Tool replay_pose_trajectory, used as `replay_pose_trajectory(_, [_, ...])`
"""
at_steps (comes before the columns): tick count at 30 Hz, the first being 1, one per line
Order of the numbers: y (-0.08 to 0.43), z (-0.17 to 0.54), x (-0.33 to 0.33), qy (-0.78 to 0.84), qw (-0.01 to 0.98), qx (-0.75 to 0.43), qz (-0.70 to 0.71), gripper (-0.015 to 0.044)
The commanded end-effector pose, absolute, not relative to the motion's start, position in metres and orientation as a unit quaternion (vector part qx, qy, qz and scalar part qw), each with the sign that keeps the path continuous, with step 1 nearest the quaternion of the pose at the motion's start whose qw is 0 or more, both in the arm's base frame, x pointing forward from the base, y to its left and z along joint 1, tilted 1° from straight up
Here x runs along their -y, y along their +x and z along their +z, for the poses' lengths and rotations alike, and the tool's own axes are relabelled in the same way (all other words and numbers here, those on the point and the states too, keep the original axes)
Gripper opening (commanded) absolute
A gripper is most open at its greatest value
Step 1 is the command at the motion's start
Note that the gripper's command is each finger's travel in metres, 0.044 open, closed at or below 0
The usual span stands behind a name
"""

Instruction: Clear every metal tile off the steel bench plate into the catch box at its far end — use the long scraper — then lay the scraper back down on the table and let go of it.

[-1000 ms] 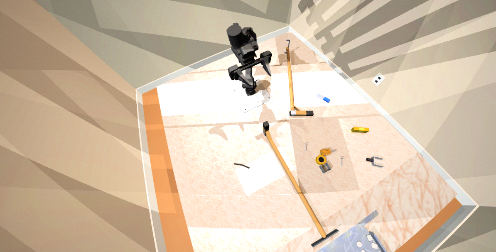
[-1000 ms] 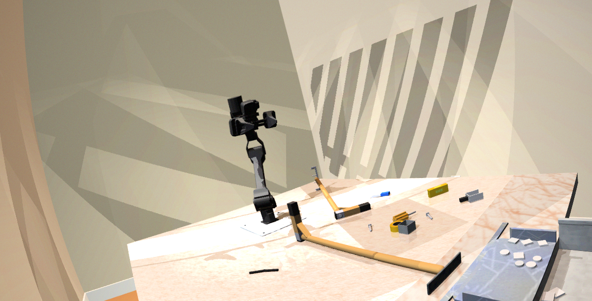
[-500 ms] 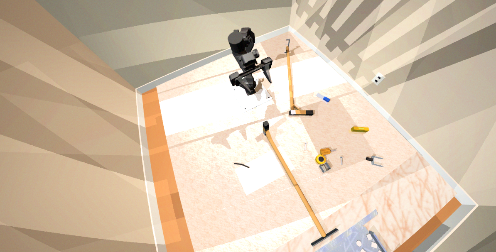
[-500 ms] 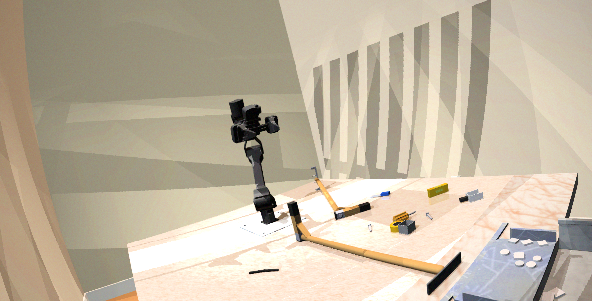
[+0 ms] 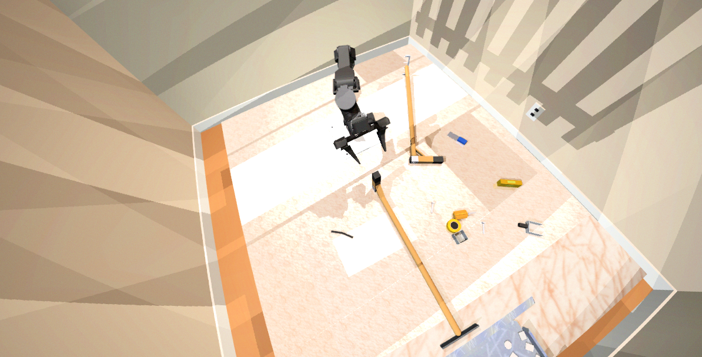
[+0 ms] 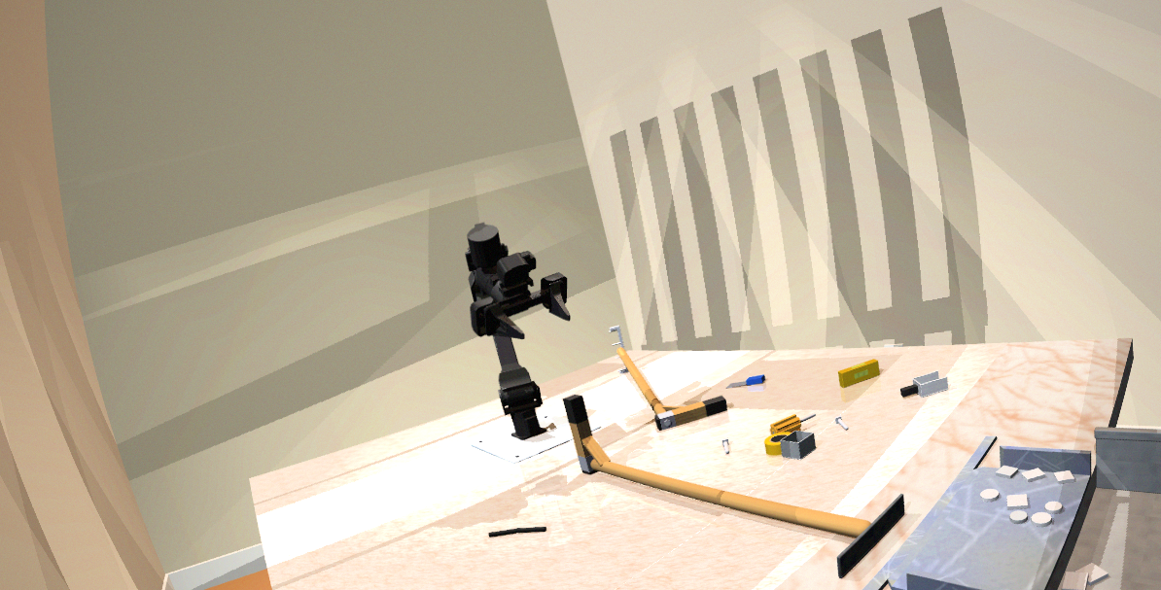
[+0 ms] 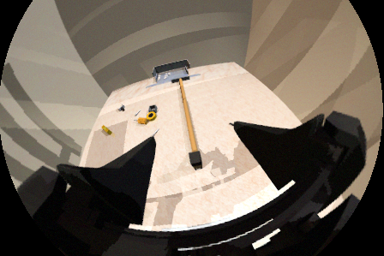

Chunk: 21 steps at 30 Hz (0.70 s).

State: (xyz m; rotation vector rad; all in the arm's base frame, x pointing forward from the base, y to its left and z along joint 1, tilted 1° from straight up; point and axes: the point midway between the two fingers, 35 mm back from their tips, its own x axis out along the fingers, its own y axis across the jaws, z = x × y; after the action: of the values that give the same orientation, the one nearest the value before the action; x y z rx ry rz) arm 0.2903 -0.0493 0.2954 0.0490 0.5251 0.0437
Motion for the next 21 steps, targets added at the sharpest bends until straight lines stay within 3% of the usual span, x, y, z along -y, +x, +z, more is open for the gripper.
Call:
replay_pose_trajectory(1, [0.297,0.267,0.049,0.020,0.954,-0.298,0.018,0.0440])
replay_pose_trajectory(14, [0.298,0.175,0.039,-0.012,0.904,-0.427,0.007,0.0440])
replay_pose_trajectory(21, [0.295,0.180,0.039,-0.014,0.902,-0.431,0.008,0.0440])
